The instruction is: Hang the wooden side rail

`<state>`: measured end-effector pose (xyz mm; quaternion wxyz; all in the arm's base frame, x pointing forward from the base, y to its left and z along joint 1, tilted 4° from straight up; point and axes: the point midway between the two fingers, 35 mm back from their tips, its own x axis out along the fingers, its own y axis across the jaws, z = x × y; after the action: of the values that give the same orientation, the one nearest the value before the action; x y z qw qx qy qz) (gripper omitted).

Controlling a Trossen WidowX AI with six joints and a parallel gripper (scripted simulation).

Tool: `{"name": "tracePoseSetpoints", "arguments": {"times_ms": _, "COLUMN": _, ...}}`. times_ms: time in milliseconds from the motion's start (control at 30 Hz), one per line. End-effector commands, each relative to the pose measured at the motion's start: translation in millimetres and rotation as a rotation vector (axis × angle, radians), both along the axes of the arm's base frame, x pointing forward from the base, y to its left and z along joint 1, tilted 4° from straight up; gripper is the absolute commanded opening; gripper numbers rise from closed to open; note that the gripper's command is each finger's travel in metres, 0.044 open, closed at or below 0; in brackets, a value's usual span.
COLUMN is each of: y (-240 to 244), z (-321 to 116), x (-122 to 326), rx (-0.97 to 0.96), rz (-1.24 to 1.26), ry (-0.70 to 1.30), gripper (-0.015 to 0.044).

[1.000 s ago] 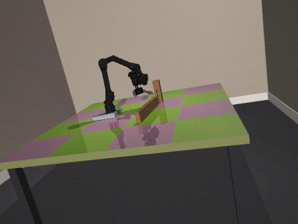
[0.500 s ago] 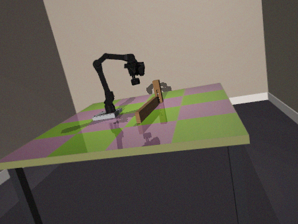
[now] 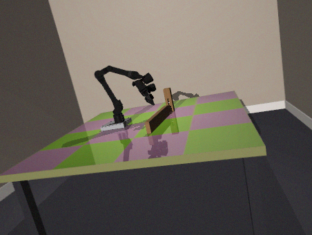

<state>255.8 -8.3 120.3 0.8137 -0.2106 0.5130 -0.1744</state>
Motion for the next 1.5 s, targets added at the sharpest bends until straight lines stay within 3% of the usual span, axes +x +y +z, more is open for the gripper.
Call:
{"name": "tracePoseSetpoints", "arguments": {"times_ms": 0, "y": 14, "z": -19, "x": 5, "rx": 0.143, "rz": 0.048, "ry": -0.076, "gripper": 0.044}}
{"name": "tracePoseSetpoints", "arguments": {"times_ms": 333, "y": 54, "z": -41, "x": 16, "rx": 0.478, "rz": 0.237, "ry": -0.33, "gripper": 0.044}}
{"name": "tracePoseSetpoints", "arguments": {"times_ms": 733, "y": 95, "z": -27, "x": -4, "rx": 0.741, "rz": 0.603, "ry": -0.654, "gripper": 0.044}}
{"name": "tracePoseSetpoints", "arguments": {"times_ms": 1467, "y": 99, "z": -24, "x": -10, "rx": 0.761, "rz": 0.657, "ry": -0.694, "gripper": 0.044}}
